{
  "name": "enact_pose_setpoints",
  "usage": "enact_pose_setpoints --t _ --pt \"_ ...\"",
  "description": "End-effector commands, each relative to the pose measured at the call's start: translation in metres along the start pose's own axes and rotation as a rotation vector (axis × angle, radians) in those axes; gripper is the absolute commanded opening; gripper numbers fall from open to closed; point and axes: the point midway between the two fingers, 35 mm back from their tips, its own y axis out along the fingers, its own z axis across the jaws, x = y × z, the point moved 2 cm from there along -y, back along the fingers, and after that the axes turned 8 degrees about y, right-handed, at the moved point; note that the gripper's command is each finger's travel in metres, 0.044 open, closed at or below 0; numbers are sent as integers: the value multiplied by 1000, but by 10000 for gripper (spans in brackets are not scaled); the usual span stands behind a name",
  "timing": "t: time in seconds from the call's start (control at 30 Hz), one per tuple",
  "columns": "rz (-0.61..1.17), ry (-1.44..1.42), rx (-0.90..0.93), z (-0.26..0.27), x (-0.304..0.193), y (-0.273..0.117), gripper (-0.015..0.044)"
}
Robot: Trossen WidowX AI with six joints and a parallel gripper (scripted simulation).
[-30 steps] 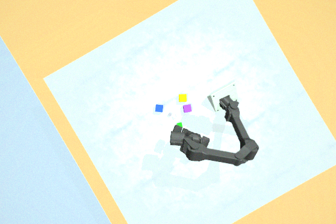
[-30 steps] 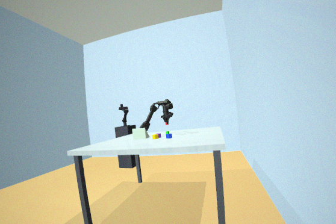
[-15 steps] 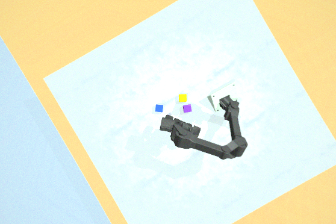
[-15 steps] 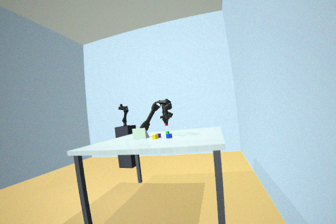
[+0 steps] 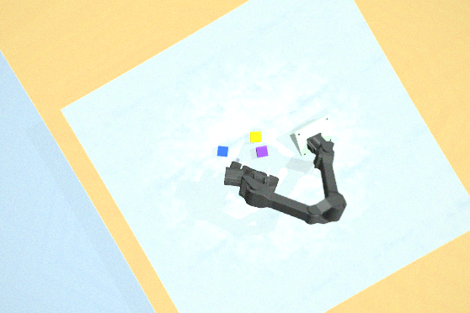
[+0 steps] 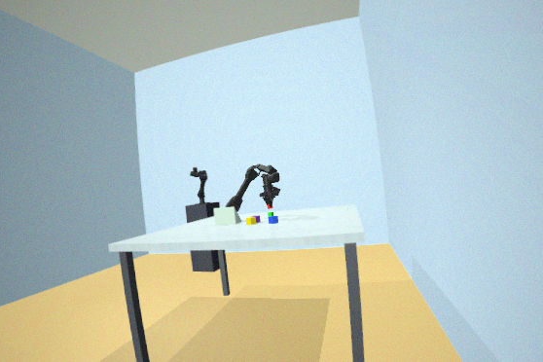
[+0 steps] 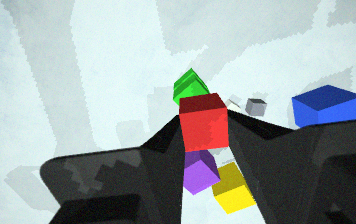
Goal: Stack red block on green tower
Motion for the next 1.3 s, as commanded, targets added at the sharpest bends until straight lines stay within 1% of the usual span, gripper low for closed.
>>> enact_pose_setpoints --t 0.0,0.17,0.97,1.27 --pt "-3 10 7 1 -1 12 0" --pt "-4 10 7 2 -1 25 0" --pt "-4 10 7 2 -1 21 0" --pt "2 6 7 2 -2 25 236"
